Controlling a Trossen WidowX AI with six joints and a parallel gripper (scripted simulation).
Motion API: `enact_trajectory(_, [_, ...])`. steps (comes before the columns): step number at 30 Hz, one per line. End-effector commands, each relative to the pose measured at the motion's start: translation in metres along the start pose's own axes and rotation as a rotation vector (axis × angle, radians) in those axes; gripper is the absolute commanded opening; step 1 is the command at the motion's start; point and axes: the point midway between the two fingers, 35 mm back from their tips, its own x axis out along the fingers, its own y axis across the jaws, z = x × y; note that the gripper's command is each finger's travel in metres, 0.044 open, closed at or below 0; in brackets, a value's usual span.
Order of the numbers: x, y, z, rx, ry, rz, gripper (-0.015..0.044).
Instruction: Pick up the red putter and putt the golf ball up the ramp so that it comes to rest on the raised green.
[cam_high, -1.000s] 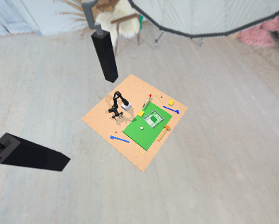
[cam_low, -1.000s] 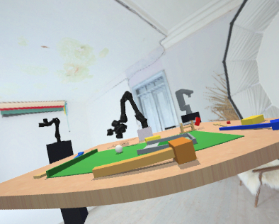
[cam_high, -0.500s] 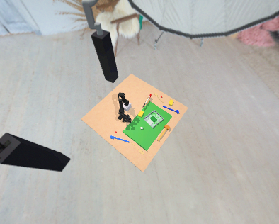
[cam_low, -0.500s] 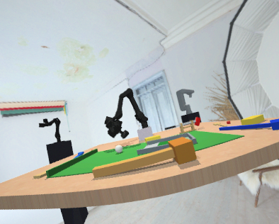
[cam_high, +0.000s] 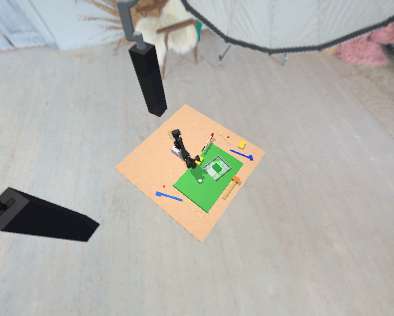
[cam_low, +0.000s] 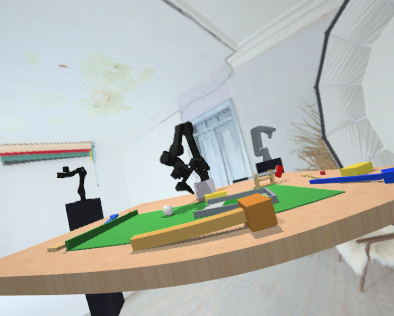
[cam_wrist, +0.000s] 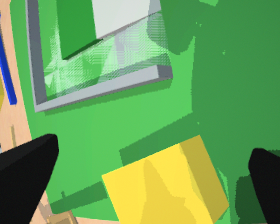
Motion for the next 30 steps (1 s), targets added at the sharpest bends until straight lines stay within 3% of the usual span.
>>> enact_trajectory(1, [0.028, 0.052, -0.037, -0.628, 0.199, -0.053, 0.0440])
enact_trajectory(17, [0.050, 0.138, -0.171, -2.117, 0.725, 0.123, 0.0440])
enact_trajectory(30, [0.064, 0.132, -0.176, -2.146, 0.736, 0.131, 0.0440])
